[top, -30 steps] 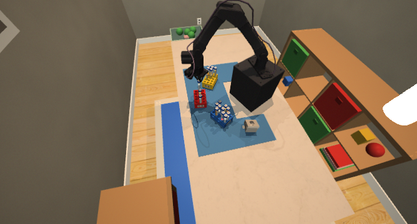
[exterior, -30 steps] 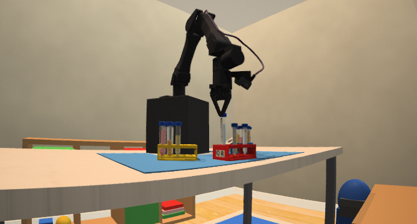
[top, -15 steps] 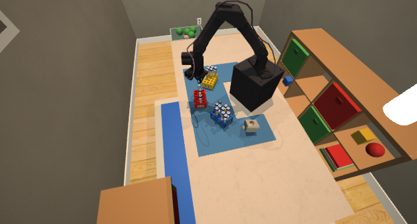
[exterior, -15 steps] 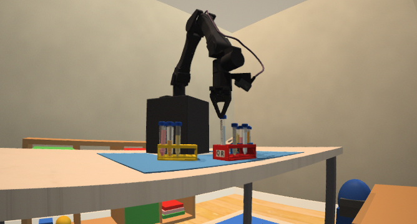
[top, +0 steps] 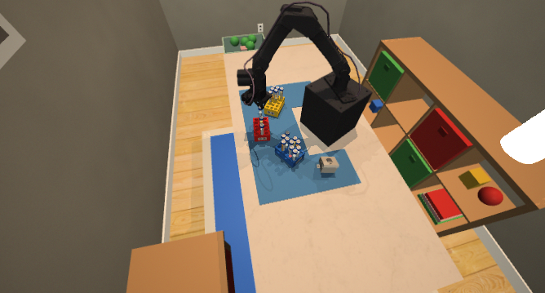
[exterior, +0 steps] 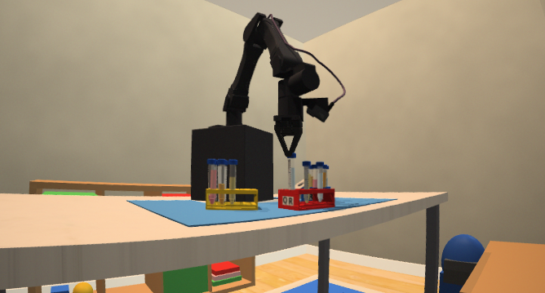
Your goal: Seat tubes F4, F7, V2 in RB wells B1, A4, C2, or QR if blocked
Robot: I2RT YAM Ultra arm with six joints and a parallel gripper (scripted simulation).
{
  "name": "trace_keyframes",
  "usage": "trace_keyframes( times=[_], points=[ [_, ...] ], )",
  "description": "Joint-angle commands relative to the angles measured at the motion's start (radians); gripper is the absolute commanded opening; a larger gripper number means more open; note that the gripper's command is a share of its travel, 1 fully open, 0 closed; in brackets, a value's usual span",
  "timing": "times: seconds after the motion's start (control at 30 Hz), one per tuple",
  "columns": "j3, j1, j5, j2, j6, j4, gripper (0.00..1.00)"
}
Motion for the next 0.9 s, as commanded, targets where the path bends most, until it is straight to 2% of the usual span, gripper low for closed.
trace_keyframes(
  times=[0.0,0.87],
  points=[
    [-0.011,0.014,-0.007,0.014,-0.002,0.020,0.00],
    [-0.002,0.005,-0.007,0.047,-0.009,0.054,0.00]
  ],
)
